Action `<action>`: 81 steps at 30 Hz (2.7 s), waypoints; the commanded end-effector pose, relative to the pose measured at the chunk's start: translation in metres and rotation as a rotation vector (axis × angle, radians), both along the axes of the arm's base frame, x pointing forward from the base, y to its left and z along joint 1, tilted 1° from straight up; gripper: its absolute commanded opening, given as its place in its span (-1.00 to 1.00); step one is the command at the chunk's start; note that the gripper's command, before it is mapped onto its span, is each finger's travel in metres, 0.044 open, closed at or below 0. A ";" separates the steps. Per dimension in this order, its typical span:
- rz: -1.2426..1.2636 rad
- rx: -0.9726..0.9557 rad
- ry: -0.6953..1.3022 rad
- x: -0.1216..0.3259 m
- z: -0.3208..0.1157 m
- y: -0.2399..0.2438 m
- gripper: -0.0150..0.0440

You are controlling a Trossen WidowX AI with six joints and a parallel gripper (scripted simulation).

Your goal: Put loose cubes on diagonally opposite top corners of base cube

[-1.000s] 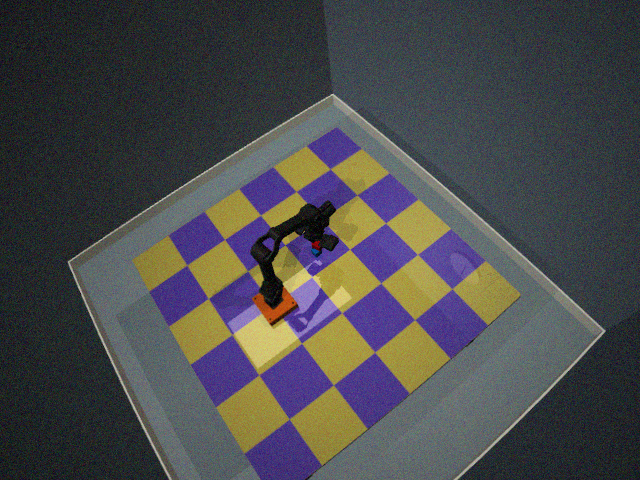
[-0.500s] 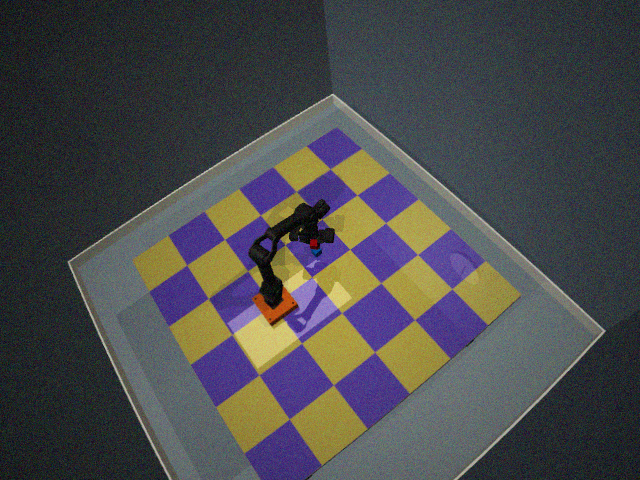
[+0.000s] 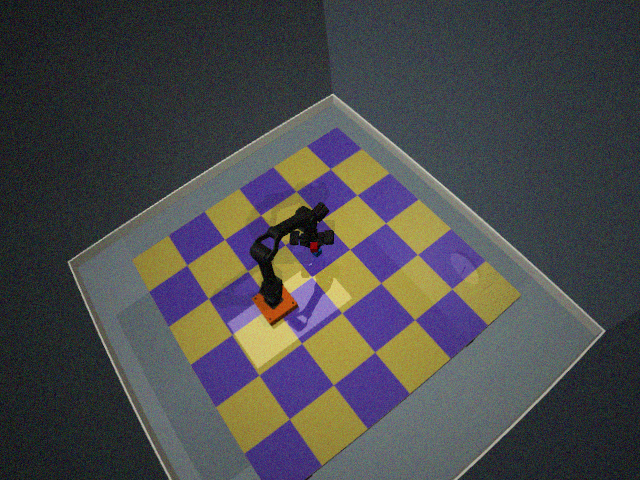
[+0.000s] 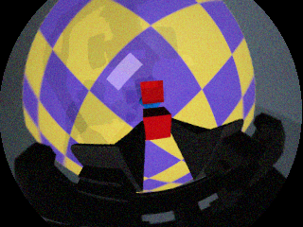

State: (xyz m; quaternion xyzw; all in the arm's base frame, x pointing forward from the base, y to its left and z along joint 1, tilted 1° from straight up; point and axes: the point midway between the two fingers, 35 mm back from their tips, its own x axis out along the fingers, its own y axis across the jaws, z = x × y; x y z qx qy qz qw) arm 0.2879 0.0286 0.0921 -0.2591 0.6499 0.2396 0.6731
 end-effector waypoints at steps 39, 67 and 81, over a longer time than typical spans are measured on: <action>-0.050 0.023 -0.002 0.001 -0.034 -0.002 -0.14; -0.044 0.018 -0.006 0.002 -0.023 -0.002 0.20; -0.044 0.018 -0.006 0.001 0.001 -0.002 0.20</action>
